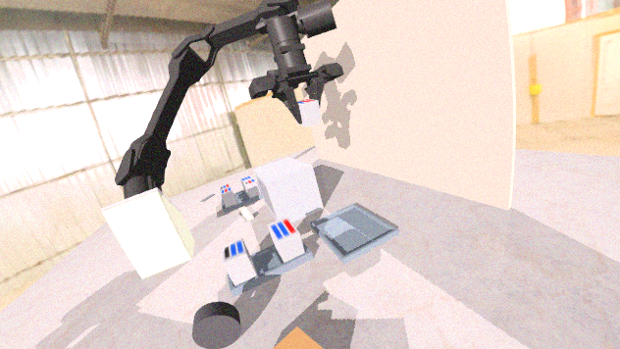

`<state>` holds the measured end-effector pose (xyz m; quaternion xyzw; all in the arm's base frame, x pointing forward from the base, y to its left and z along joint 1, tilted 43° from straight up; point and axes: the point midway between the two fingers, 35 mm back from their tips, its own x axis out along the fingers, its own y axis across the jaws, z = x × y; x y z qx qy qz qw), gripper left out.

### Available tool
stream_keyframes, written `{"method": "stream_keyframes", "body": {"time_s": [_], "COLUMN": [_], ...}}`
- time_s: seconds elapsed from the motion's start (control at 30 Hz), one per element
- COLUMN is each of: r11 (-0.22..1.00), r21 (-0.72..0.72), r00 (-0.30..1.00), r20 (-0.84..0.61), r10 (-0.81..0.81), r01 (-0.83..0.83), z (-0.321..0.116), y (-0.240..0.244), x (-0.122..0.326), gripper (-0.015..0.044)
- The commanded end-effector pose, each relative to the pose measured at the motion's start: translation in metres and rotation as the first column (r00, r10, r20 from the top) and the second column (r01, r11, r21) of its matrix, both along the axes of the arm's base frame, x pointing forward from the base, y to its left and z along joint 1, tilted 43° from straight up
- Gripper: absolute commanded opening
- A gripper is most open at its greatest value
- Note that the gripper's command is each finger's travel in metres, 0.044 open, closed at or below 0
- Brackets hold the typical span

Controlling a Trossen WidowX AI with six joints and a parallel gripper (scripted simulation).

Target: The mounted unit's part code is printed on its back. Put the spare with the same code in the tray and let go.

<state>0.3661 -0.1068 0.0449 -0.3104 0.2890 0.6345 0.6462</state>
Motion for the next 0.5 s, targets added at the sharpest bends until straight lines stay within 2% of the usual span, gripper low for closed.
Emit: {"method": "stream_keyframes", "body": {"time_s": [0.0,0.47], "r11": [1.000,0.999], "r21": [0.005,0.030], "r00": [1.000,1.000], "r20": [-0.005,0.009], "r10": [0.010,0.029], "r01": [-0.010,-0.029], "z": [-0.018,-0.084], "y": [-0.015,-0.075], "x": [-0.002,-0.021], "gripper": [0.0000,0.0000]}}
